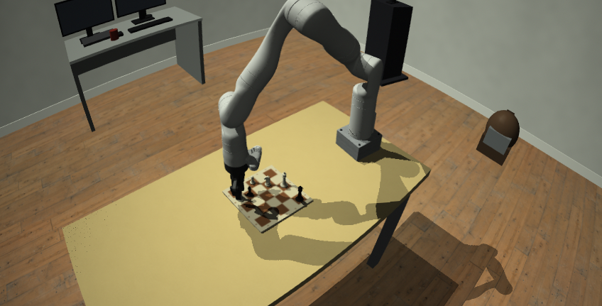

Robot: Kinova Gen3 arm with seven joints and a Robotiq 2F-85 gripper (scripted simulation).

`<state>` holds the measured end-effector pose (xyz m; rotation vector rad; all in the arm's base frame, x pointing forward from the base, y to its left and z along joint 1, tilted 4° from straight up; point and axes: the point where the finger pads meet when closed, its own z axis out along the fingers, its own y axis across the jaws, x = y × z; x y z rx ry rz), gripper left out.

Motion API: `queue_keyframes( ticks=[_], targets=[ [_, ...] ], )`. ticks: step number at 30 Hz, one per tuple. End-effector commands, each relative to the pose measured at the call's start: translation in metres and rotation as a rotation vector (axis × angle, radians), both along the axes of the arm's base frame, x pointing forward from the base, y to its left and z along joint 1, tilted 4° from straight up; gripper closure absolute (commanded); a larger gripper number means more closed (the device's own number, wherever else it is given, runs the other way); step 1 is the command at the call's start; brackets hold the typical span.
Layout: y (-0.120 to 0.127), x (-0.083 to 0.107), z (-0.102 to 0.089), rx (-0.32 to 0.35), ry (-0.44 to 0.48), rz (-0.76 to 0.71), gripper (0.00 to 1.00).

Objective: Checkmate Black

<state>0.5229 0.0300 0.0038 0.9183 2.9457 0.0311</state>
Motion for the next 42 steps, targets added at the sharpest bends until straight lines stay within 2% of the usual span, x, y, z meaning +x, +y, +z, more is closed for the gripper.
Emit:
queue_keyframes(
  ticks=[1, 35, 38, 42],
  targets=[
    [0.0, 0.001, 0.001, 0.0, -0.002, 0.0, 1.0],
    [0.0, 0.001, 0.001, 0.0, -0.002, 0.0, 1.0],
    [0.0, 0.0, 0.008, 0.0, -0.002, 0.0, 1.0],
    [0.0, -0.001, 0.03, 0.0, -0.002, 0.0, 1.0]
  ],
)
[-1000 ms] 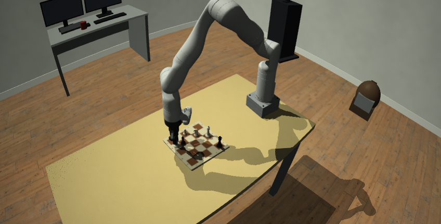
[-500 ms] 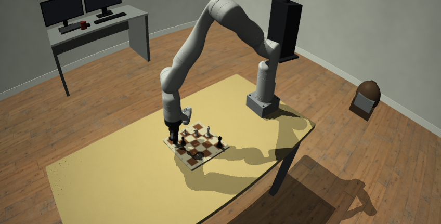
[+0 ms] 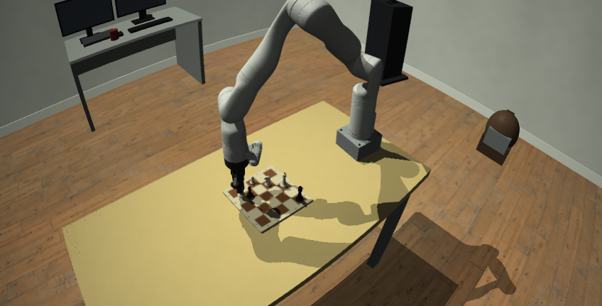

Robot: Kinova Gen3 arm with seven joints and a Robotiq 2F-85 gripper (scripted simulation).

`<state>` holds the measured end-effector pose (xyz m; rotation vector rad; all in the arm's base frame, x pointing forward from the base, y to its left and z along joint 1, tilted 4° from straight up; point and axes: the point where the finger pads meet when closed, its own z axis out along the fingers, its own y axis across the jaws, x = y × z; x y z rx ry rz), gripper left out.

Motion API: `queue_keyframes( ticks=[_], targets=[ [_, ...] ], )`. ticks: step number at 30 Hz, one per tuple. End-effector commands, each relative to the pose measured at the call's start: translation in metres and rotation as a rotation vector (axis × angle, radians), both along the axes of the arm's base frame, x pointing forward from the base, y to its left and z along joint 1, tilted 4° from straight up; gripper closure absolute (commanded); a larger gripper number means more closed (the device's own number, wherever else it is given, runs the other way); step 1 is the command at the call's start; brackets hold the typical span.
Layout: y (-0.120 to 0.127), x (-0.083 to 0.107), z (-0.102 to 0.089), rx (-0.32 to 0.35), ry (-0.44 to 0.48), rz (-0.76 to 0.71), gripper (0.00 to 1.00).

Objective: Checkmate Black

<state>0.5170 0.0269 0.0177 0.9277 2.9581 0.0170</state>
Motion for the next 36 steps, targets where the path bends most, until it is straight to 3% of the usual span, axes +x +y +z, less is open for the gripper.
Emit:
queue_keyframes(
  ticks=[1, 3, 9, 13, 26, 29, 33, 36],
  targets=[
    [0.003, 0.004, 0.024, 0.005, -0.019, 0.004, 1.0],
    [0.003, 0.004, 0.024, 0.005, -0.019, 0.004, 1.0],
    [0.003, 0.002, 0.067, 0.005, -0.019, 0.004, 1.0],
    [0.003, 0.001, 0.084, 0.005, -0.019, 0.004, 1.0],
    [0.003, 0.0, 0.087, 0.005, -0.019, 0.003, 1.0],
    [0.023, -0.002, 0.087, 0.005, -0.018, 0.001, 1.0],
    [0.085, -0.013, 0.086, 0.005, -0.018, -0.006, 1.0],
    [0.098, -0.016, 0.086, 0.005, -0.019, -0.007, 1.0]
  ],
)
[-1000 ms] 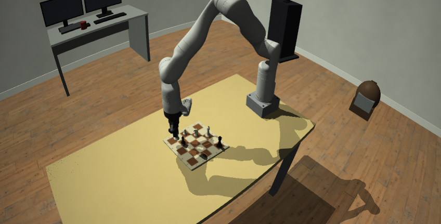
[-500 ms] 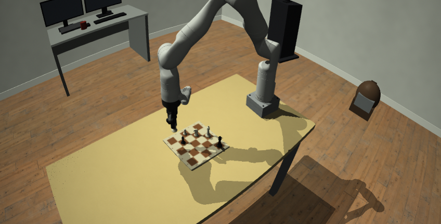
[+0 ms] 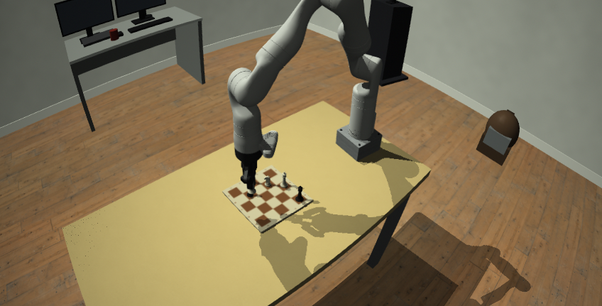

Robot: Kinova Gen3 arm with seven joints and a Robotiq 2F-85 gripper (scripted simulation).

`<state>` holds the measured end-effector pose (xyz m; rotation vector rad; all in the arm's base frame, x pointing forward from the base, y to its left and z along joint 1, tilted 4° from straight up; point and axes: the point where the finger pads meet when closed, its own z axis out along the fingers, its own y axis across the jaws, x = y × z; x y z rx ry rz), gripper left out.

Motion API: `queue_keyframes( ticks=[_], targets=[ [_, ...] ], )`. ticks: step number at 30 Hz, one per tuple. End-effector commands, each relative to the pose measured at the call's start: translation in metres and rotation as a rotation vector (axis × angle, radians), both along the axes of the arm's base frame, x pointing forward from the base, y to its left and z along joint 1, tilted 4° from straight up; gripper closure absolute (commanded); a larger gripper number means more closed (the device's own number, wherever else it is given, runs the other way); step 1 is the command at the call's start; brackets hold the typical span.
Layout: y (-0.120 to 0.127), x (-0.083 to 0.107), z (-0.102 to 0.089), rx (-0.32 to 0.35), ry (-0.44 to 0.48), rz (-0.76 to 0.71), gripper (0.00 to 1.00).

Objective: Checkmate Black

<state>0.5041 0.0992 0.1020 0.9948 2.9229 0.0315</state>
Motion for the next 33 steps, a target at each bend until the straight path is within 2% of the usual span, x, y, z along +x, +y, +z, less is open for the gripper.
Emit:
queue_keyframes(
  ticks=[1, 4, 21, 27, 33],
  targets=[
    [0.026, -0.003, 0.002, -0.001, -0.004, 0.041, 1.0],
    [0.045, -0.009, 0.002, -0.001, -0.004, 0.038, 1.0],
    [0.045, -0.009, 0.0, -0.001, -0.004, 0.038, 1.0],
    [0.045, -0.008, -0.014, -0.001, -0.004, 0.038, 1.0],
    [0.045, -0.006, -0.039, -0.001, -0.004, 0.038, 1.0]
  ],
)
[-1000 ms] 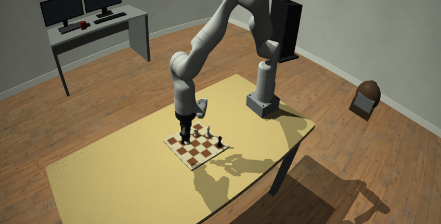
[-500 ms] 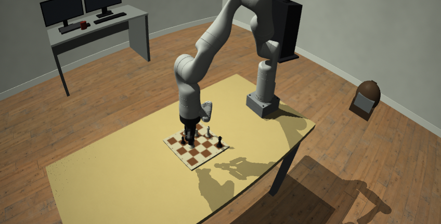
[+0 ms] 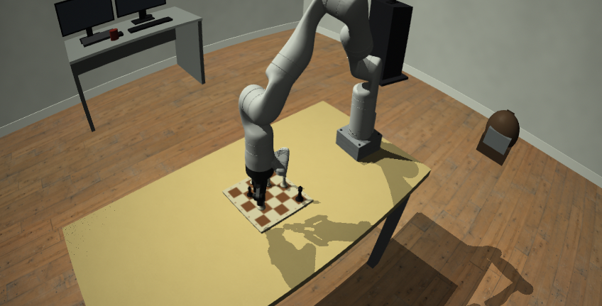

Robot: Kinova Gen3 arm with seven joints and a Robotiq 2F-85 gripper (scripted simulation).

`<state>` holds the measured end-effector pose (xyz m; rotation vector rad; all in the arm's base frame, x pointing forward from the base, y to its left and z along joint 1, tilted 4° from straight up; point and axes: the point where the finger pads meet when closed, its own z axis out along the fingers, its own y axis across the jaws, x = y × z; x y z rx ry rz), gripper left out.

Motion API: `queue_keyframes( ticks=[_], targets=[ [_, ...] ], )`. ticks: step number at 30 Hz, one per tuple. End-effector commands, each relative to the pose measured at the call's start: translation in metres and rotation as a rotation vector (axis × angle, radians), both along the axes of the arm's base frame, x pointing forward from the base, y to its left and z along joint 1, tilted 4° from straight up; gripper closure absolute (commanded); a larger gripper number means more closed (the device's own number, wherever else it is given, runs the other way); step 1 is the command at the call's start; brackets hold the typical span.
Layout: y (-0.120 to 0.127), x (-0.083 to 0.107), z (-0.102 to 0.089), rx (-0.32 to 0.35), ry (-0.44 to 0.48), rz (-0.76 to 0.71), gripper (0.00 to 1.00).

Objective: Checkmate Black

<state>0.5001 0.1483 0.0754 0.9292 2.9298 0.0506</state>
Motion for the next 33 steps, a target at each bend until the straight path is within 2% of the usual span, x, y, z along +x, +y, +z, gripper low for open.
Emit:
queue_keyframes(
  ticks=[1, 2, 10, 15, 33],
  targets=[
    [-0.004, -0.002, -0.012, -0.008, 0.013, -0.004, 1.0],
    [-0.004, -0.002, -0.012, -0.008, 0.013, -0.004, 1.0],
    [-0.003, 0.001, -0.05, -0.008, 0.013, -0.004, 1.0],
    [-0.003, 0.002, -0.063, -0.008, 0.013, -0.004, 1.0],
    [-0.003, 0.002, -0.067, -0.008, 0.013, -0.004, 1.0]
  ],
)
